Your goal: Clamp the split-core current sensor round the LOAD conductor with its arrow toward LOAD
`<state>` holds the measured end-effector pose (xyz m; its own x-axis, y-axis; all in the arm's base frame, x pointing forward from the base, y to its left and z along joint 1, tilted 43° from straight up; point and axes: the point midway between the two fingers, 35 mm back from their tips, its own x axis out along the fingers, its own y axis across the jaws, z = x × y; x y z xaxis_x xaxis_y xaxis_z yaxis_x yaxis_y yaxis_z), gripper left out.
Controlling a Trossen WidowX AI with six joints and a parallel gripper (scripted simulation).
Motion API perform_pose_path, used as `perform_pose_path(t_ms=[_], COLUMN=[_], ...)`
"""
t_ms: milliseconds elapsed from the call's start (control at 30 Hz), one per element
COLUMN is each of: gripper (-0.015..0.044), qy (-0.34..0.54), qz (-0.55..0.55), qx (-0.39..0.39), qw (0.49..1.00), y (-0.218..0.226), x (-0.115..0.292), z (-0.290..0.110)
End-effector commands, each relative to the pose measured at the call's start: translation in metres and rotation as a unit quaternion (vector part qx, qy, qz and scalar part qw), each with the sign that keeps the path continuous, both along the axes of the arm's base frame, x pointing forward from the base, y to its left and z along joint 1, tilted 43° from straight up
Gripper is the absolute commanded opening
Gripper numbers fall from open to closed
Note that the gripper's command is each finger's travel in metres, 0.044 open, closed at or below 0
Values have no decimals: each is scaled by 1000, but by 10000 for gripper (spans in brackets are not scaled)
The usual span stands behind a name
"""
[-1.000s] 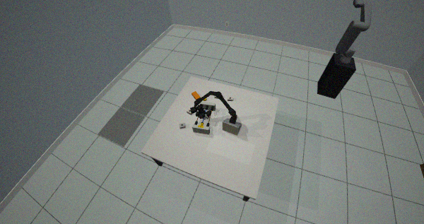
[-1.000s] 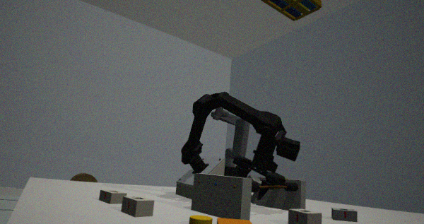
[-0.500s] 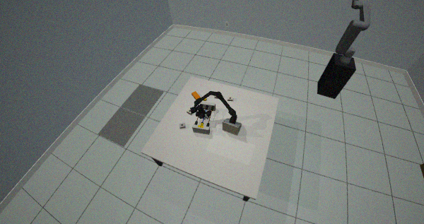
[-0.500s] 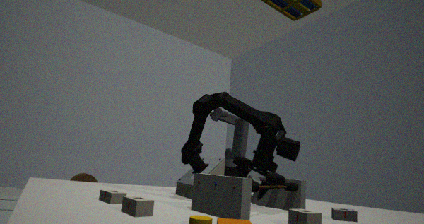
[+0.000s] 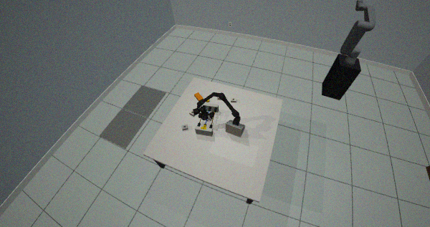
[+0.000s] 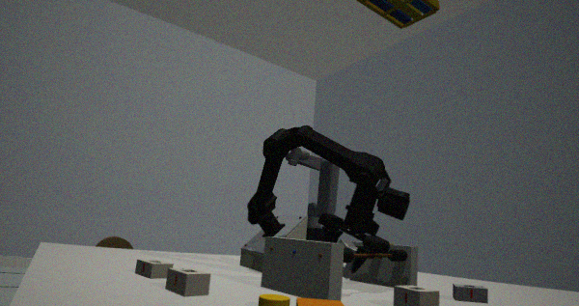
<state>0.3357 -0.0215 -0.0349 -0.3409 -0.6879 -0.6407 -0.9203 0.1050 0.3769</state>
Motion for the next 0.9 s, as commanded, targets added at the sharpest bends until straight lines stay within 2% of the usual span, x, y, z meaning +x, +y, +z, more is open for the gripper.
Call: perform_pose_path(t_ms=[0, 467, 867], gripper=[0, 0, 0], qy=[-4, -119, -115], qz=[4, 114, 111], qx=[2, 37, 37], qw=[1000, 986, 986], y=[0, 11, 10], x=[0, 0, 0], z=[0, 11, 9])
